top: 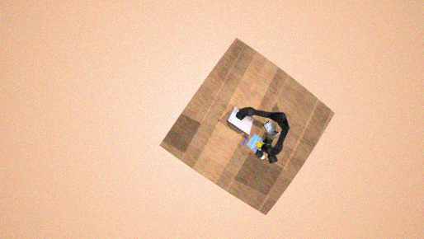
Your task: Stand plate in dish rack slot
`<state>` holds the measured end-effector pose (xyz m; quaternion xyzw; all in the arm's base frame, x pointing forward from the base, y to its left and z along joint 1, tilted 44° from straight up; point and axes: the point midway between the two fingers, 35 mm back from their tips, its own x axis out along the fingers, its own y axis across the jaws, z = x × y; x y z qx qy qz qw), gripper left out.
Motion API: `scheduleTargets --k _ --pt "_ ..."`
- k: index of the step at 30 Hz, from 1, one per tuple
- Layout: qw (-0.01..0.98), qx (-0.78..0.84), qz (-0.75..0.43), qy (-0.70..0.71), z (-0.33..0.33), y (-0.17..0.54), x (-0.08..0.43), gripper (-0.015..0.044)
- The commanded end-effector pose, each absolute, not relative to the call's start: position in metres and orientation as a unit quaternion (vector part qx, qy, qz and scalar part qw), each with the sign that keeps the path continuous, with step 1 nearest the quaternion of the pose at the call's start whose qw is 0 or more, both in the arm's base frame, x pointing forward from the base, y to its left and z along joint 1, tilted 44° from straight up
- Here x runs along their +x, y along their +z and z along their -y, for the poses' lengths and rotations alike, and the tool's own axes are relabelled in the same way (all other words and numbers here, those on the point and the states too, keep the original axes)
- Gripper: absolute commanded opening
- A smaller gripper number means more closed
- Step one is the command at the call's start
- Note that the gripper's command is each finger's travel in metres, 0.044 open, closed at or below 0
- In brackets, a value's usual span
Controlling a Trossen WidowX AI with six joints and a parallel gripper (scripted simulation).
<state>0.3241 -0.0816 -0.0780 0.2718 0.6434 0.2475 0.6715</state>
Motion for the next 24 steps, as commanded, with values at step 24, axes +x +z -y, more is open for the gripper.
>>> scheduleTargets --k 24 --pt "0.667 0.277 -0.645 0.249 0.059 -0.1 0.323 0.04"
